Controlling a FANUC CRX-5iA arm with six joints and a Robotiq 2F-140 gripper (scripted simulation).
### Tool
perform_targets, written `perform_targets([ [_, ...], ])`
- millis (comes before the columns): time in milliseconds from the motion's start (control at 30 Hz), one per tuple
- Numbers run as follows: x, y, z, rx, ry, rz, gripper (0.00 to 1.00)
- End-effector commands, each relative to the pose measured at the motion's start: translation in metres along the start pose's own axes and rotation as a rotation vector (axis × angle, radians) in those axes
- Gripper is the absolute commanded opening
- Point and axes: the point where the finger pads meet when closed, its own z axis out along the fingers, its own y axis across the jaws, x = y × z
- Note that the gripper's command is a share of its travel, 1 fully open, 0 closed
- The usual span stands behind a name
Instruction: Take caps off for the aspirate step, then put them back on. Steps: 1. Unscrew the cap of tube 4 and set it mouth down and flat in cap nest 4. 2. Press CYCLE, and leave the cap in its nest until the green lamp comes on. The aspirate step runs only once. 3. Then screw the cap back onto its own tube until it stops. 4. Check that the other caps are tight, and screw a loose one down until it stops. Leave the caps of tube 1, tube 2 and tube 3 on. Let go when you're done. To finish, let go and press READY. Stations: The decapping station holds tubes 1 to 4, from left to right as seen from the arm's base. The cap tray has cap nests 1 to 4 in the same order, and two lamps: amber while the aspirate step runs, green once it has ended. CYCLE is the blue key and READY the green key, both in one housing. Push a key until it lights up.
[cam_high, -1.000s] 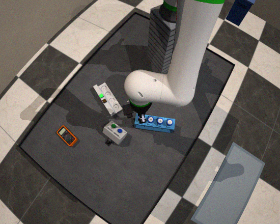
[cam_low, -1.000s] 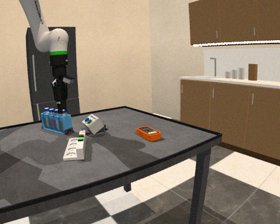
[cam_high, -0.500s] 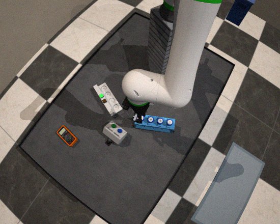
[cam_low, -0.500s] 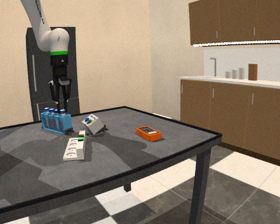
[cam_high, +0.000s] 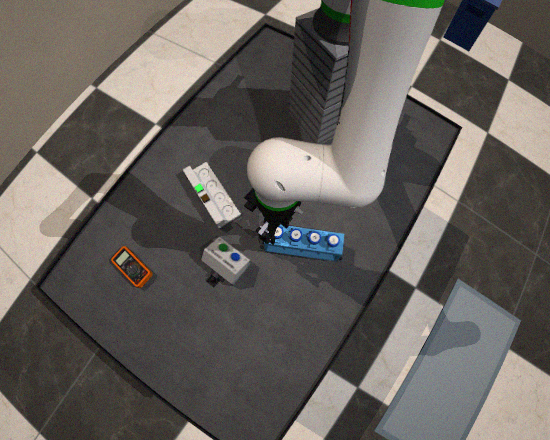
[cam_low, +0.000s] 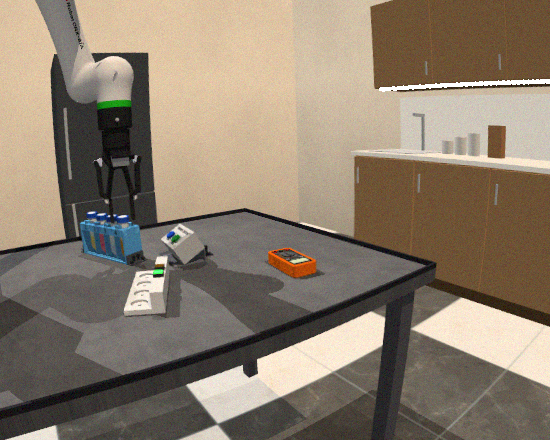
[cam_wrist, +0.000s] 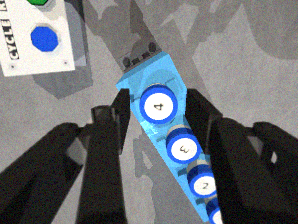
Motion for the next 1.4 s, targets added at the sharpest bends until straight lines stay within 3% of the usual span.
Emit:
perform_targets([
  [0, -0.0004, -0.0008, -0.0007, 0.001, -0.001, 0.0, 0.41],
  [167, -0.0004, -0.0008, -0.0007, 0.001, -0.001, 0.0, 0.41],
  [267, -0.0004, -0.0008, -0.0003, 0.002, 0.0, -0.25, 0.41],
  [600, -0.0004, -0.0008, -0.0003, 0.003, 0.003, -0.794, 0.41],
  [667, -0.0004, -0.0008, -0.0003, 0.003, 0.003, -0.794, 0.41],
  [767, -0.0004, -0.0008, -0.0003, 0.003, 0.003, -1.036, 0.41],
  [1000, -0.0001, -0.0006, -0.0002, 0.002, 0.001, -1.047, 0.41],
  [1033, -0.0001, -0.0006, -0.0002, 0.002, 0.001, -1.047, 0.3],
  [1367, -0.0001, -0.0006, -0.0002, 0.002, 0.001, -1.047, 0.3],
])
